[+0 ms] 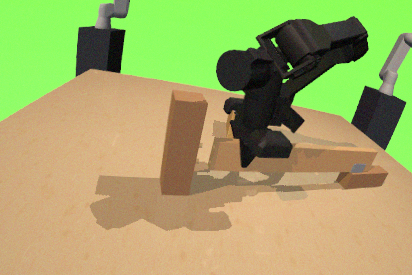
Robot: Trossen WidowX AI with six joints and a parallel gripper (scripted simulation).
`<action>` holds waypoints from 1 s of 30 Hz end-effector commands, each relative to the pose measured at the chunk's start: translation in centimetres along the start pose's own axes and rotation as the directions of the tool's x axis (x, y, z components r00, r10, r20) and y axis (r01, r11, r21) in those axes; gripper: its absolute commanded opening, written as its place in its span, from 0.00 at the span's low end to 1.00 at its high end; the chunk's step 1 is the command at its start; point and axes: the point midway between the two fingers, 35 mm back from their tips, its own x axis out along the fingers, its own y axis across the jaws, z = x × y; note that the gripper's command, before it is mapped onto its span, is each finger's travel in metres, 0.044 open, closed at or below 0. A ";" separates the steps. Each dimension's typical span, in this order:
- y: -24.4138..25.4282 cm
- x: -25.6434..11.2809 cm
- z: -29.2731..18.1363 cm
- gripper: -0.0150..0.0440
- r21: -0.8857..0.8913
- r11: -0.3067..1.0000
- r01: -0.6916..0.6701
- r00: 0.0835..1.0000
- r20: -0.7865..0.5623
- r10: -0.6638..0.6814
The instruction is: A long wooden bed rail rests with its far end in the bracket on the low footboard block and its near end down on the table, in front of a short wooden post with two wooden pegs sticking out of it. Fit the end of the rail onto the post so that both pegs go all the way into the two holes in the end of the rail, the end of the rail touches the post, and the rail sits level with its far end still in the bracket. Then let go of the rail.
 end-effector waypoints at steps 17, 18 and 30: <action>-0.1 -0.5 -0.7 0.25 -0.003 1.000 0.011 1.000 -0.012 -0.011; -0.1 -0.5 -0.8 0.25 -0.003 1.000 0.011 1.000 -0.012 -0.011; -0.1 -0.5 -1.0 0.25 -0.003 1.000 0.011 1.000 -0.012 -0.011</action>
